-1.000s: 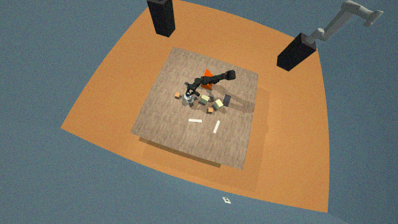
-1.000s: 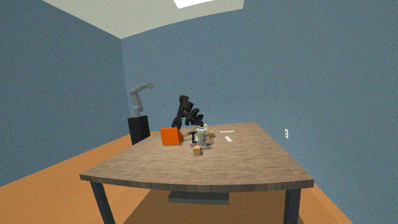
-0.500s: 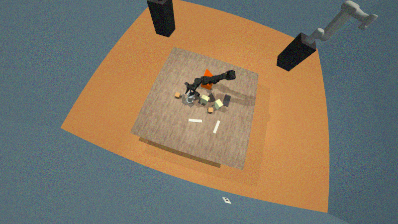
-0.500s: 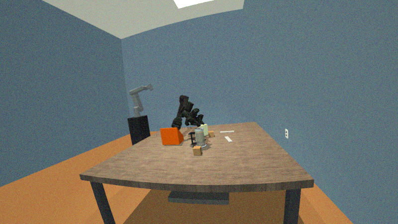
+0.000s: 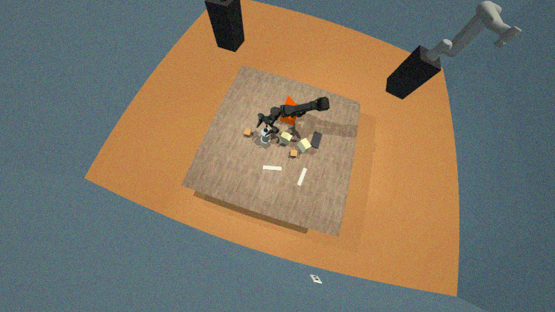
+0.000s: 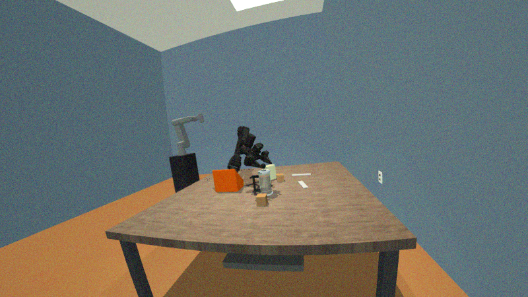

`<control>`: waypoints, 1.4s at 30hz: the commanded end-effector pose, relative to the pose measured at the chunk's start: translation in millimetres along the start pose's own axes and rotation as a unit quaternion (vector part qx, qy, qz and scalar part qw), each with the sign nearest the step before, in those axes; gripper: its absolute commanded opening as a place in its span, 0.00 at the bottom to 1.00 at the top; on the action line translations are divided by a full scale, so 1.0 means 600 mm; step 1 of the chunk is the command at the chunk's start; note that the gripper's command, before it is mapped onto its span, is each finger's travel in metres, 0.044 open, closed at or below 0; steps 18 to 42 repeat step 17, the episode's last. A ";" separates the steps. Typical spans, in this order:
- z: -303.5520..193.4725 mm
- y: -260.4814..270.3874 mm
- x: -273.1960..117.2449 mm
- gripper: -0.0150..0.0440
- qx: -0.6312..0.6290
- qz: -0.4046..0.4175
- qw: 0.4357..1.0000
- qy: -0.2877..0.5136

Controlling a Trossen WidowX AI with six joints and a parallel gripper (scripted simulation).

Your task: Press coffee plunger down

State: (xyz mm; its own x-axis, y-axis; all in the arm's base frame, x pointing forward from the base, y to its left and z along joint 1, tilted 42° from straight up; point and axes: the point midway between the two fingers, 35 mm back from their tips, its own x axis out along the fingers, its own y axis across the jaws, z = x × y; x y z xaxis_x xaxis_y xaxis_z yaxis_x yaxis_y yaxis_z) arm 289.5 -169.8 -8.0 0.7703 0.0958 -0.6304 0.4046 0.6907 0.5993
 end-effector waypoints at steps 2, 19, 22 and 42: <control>0.063 0.010 -0.075 1.00 -0.009 0.004 1.000 -0.009; 0.075 0.014 -0.107 1.00 -0.007 0.005 1.000 -0.009; 0.075 0.014 -0.107 1.00 -0.007 0.005 1.000 -0.009; 0.075 0.014 -0.107 1.00 -0.007 0.005 1.000 -0.009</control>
